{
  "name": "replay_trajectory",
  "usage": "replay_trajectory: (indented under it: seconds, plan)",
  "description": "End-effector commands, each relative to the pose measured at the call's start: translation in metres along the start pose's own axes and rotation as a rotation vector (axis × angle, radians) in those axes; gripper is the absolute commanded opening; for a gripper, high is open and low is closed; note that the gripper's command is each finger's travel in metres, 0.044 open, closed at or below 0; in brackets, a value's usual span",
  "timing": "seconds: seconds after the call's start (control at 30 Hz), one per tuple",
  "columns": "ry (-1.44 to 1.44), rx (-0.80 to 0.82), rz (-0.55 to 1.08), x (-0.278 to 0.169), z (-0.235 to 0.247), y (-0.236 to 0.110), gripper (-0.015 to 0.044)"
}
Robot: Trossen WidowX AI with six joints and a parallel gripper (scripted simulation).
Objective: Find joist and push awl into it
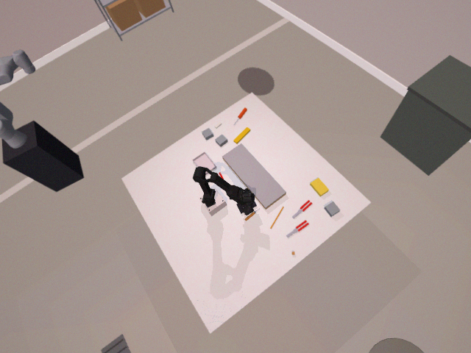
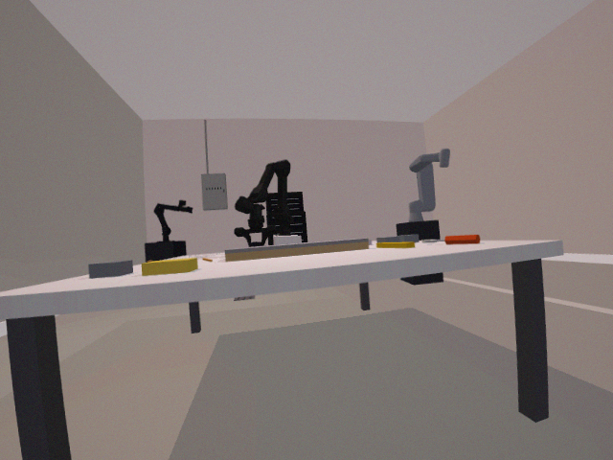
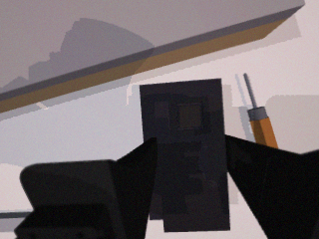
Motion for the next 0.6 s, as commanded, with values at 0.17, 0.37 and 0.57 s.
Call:
replay_trajectory:
  seconds: [0.17,0.37,0.57]
  plan:
    - [0.003,0.001,0.001,-0.001,0.001,0.001,0.0175]
    - [0.003,0.001,0.001,0.004,-0.001,-0.008,0.0057]
    - [0.003,0.001,0.001,0.017,-0.004,-0.041,0.0000]
Point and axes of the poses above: the point midway between the two fingers, 35 mm back from their tips, its own y axis out along the fingers, its own z axis across the jaws, x = y × z, the point moved 5 cm from there along -y, back along the fingers, and after that the axes turned 1 degree about -y, right-handed, at the moved point
